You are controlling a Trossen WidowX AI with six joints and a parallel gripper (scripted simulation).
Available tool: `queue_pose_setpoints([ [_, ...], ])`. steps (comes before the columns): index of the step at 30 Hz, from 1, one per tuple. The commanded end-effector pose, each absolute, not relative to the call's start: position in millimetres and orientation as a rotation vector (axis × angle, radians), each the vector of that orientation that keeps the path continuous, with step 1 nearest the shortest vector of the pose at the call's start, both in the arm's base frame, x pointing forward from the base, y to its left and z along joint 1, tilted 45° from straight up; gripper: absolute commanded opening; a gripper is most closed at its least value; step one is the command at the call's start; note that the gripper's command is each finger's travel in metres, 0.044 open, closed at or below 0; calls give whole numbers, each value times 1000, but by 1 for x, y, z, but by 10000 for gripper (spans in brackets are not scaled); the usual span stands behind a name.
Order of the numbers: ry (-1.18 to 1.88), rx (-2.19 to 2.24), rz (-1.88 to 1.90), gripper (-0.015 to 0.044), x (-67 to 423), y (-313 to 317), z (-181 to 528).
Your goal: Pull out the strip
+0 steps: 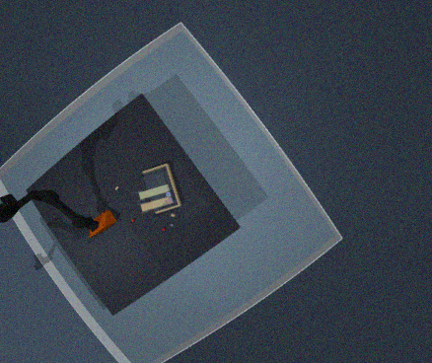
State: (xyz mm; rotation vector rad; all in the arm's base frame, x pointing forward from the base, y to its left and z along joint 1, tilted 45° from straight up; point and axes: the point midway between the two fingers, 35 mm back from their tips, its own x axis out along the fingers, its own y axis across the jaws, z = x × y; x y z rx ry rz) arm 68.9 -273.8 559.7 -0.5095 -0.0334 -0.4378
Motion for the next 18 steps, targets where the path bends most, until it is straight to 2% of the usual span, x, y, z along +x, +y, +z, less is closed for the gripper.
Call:
queue_pose_setpoints([
  [1, -36, -504, -435, 400, 70, -275, 558],
  [8, -112, -274, -337, 400, 109, -310, 506],
  [18, -101, 102, -187, 400, 196, -328, 393],
])
